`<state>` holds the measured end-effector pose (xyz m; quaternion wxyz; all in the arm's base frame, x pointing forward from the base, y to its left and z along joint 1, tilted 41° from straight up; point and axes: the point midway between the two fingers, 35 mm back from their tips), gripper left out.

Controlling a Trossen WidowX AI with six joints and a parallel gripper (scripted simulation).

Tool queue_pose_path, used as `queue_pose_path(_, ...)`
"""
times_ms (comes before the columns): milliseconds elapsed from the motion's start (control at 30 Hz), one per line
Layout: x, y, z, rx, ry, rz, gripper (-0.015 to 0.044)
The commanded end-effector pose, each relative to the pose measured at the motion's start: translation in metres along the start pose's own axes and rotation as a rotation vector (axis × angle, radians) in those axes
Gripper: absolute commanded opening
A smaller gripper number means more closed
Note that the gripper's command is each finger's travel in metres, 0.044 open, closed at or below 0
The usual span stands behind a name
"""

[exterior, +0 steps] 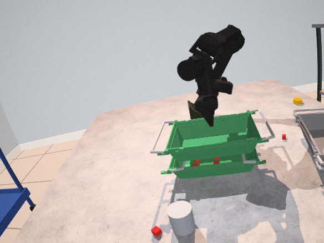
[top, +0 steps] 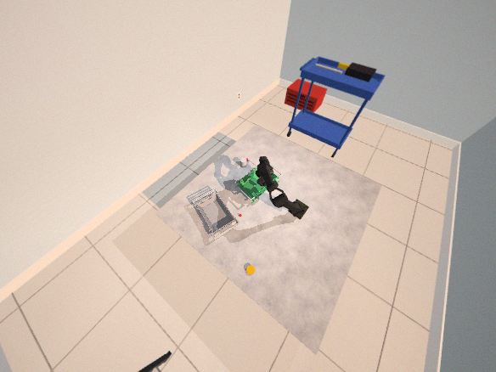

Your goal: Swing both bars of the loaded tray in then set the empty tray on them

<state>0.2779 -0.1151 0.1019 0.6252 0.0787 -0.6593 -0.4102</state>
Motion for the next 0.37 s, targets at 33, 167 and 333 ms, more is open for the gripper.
queue_pose_path(33,0.033,0.0,-0.001,-0.023,-0.032,0.011,0.044)
queue_pose_path(167,0.059,0.0,0.002,-0.051,-0.052,0.014,0.044)
queue_pose_path(333,0.062,-0.001,0.005,-0.066,-0.056,0.007,0.044)
Point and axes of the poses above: the point midway between the two fingers, 35 mm back from their tips, its own x axis back along the fingers, its own z axis across the jaws, y = z × x, and after that the axes turned 3 degrees about -x, right-handed
